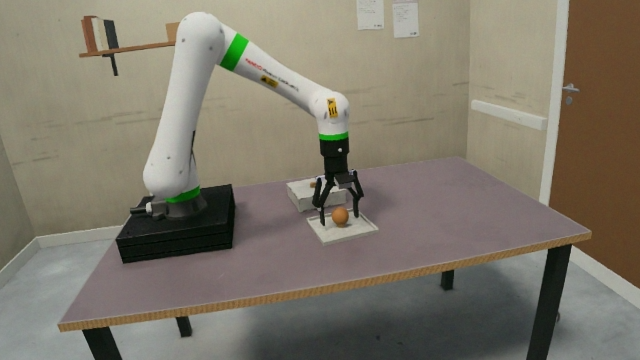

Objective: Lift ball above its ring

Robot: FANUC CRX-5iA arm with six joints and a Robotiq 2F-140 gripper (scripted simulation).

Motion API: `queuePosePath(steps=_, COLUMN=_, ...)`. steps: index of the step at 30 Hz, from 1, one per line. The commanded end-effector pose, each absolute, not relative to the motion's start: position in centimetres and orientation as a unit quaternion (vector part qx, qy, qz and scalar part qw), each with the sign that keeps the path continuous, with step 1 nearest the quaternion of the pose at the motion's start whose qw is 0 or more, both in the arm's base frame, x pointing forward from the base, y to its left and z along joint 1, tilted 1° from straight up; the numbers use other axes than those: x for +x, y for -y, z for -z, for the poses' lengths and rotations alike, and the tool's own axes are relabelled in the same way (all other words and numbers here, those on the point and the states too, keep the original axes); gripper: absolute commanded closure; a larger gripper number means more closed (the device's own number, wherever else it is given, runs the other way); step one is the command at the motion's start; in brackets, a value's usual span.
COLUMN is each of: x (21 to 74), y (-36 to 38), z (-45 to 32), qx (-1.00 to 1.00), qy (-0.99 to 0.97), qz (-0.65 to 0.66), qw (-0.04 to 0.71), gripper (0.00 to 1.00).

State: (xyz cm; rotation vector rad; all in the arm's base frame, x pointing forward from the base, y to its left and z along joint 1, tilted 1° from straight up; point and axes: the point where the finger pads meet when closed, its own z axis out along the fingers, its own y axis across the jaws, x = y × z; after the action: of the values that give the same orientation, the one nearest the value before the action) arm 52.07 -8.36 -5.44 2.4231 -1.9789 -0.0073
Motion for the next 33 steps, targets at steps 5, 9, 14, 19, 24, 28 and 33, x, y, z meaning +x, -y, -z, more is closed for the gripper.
queuePosePath(steps=5, x=52.2, y=8.4, z=5.4, qx=0.775, qy=0.633, qz=0.001, qw=0.006, gripper=0.9)
queuePosePath(steps=9, x=52.2, y=8.4, z=5.4, qx=0.775, qy=0.633, qz=0.001, qw=0.006, gripper=0.9)
queuePosePath(steps=14, x=52.2, y=8.4, z=4.5, qx=0.775, qy=0.633, qz=0.001, qw=0.006, gripper=0.9)
queuePosePath(steps=19, x=52.3, y=8.3, z=1.4, qx=0.774, qy=0.633, qz=0.001, qw=0.006, gripper=0.9)
queuePosePath(steps=24, x=52.3, y=8.3, z=-2.4, qx=0.774, qy=0.633, qz=0.001, qw=0.006, gripper=0.9)
queuePosePath(steps=28, x=52.3, y=8.3, z=-2.5, qx=0.774, qy=0.633, qz=0.001, qw=0.006, gripper=0.9)
queuePosePath(steps=33, x=52.3, y=8.3, z=-2.5, qx=0.774, qy=0.633, qz=0.001, qw=0.006, gripper=0.9)
